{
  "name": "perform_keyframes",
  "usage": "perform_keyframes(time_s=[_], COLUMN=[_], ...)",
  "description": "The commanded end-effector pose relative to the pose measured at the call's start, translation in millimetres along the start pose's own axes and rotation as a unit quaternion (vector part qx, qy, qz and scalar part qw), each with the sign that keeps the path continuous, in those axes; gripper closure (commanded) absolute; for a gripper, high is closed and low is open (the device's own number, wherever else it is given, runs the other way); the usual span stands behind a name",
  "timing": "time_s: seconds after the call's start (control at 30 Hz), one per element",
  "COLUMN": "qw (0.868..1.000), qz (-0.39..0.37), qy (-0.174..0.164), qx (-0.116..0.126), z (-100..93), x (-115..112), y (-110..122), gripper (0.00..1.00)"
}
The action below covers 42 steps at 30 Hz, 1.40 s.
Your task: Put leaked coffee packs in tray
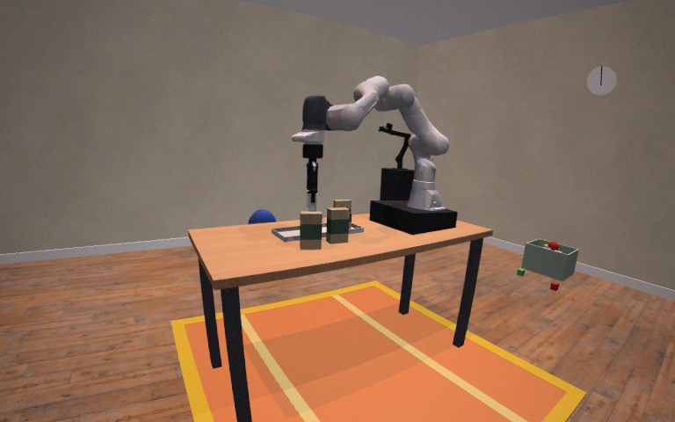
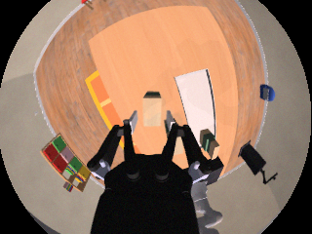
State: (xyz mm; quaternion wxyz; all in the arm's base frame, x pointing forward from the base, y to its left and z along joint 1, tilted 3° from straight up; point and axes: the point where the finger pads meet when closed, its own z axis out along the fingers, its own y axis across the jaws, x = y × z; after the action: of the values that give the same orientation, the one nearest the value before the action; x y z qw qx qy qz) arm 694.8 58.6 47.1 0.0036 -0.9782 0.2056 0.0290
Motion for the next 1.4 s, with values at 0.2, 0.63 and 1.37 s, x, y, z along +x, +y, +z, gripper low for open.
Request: perform_keyframes(time_s=[0.2, 0.63, 1.37], qw=[1.000, 1.000, 1.000], qz=[0.003, 0.003, 0.003], qy=[0.001, 0.001, 0.001], qx=[-0.001, -0.001, -0.001], z=[0.4, 9.5, 53.7], x=[0.7, 0.8, 0.9], y=[-0.6, -0.5, -0.5], gripper=[0.47, 0.47, 0.47])
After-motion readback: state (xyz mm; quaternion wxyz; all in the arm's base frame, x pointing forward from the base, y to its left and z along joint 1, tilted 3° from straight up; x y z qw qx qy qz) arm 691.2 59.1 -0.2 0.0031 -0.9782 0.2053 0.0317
